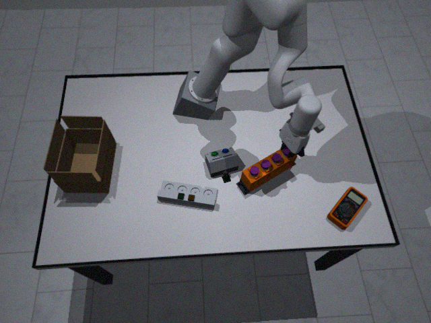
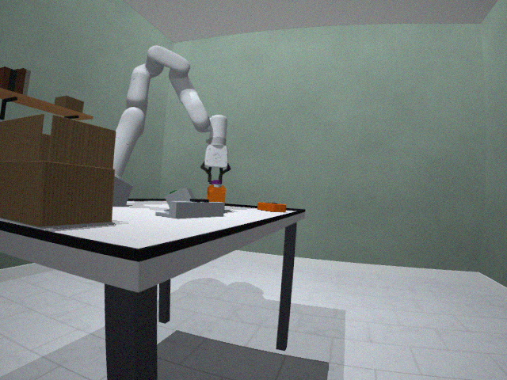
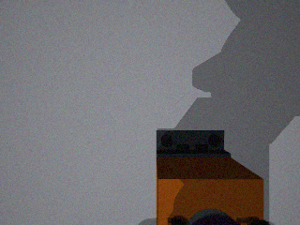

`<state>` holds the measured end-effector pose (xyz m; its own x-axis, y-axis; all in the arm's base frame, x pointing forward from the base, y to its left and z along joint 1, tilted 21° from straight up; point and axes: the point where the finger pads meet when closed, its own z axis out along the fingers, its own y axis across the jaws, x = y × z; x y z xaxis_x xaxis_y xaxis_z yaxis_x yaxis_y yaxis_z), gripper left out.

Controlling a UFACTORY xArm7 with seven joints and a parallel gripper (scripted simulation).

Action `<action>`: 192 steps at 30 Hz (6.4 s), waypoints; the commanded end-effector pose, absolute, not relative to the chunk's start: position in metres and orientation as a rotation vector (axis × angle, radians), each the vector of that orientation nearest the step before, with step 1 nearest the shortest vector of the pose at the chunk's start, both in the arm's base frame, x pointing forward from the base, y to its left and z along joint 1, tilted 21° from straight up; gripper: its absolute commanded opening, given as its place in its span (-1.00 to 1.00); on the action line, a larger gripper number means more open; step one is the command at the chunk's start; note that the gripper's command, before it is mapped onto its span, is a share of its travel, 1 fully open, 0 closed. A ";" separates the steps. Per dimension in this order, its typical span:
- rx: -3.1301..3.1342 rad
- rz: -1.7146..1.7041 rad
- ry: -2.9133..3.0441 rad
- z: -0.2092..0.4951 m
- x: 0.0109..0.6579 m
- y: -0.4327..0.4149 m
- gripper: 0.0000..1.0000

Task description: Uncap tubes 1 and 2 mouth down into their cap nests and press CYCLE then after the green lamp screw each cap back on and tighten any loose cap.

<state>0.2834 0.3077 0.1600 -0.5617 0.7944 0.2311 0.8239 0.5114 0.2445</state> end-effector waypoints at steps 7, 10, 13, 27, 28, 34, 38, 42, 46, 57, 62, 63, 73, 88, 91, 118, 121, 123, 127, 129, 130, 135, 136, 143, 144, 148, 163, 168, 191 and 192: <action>-0.685 -0.577 -2.988 0.162 0.285 0.308 -1.00; -0.489 -0.582 -3.050 0.162 0.285 0.308 -1.00; -0.356 -0.585 -3.085 0.162 0.285 0.308 -1.00; -0.291 -0.588 -3.097 0.162 0.285 0.308 -0.08; -0.291 -0.588 -3.097 0.162 0.285 0.308 -0.08; -0.291 -0.588 -3.097 0.162 0.285 0.308 -0.08; -0.665 -0.579 -2.992 0.162 0.285 0.308 -0.08; -0.913 -0.569 -2.893 0.162 0.285 0.308 -0.08; -1.161 -0.554 -2.768 0.162 0.285 0.308 -0.08; -1.719 -0.498 -2.372 0.162 0.285 0.308 -0.08; -1.948 -0.463 -2.146 0.162 0.285 0.308 -0.08; -1.991 -0.455 -2.098 0.162 0.285 0.308 -0.08; -2.208 -0.408 -1.829 0.162 0.285 0.308 -0.08; -2.208 -0.408 -1.829 0.162 0.285 0.308 -1.00; -2.208 -0.408 -1.829 0.162 0.285 0.308 -1.00; -1.001 -0.563 -2.852 0.162 0.285 0.308 -1.00; -0.792 -0.574 -2.944 0.162 0.285 0.308 -1.00; -0.673 -0.578 -2.991 0.162 0.285 0.308 -1.00; -0.410 -0.584 -3.072 0.162 0.285 0.308 -1.00; -0.291 -0.588 -3.097 0.162 0.285 0.308 -1.00; -0.291 -0.588 -3.097 0.162 0.285 0.308 -1.00; -0.291 -0.588 -3.097 0.162 0.285 0.308 -1.00; -0.291 -0.588 -3.097 0.162 0.285 0.308 -1.00; -0.291 -0.588 -3.097 0.162 0.285 0.308 -0.08; -0.291 -0.588 -3.097 0.162 0.285 0.308 -0.08; -0.291 -0.588 -3.097 0.162 0.285 0.308 -0.08; -1.278 -0.545 -2.699 0.162 0.285 0.308 -0.08; -1.518 -0.520 -2.539 0.162 0.285 0.308 -0.08; -1.698 -0.498 -2.393 0.162 0.285 0.307 -1.00; -1.698 -0.498 -2.393 0.162 0.285 0.308 -1.00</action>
<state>0.2837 0.3072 0.1605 -0.3405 0.8838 0.3209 0.9387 0.2998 0.1703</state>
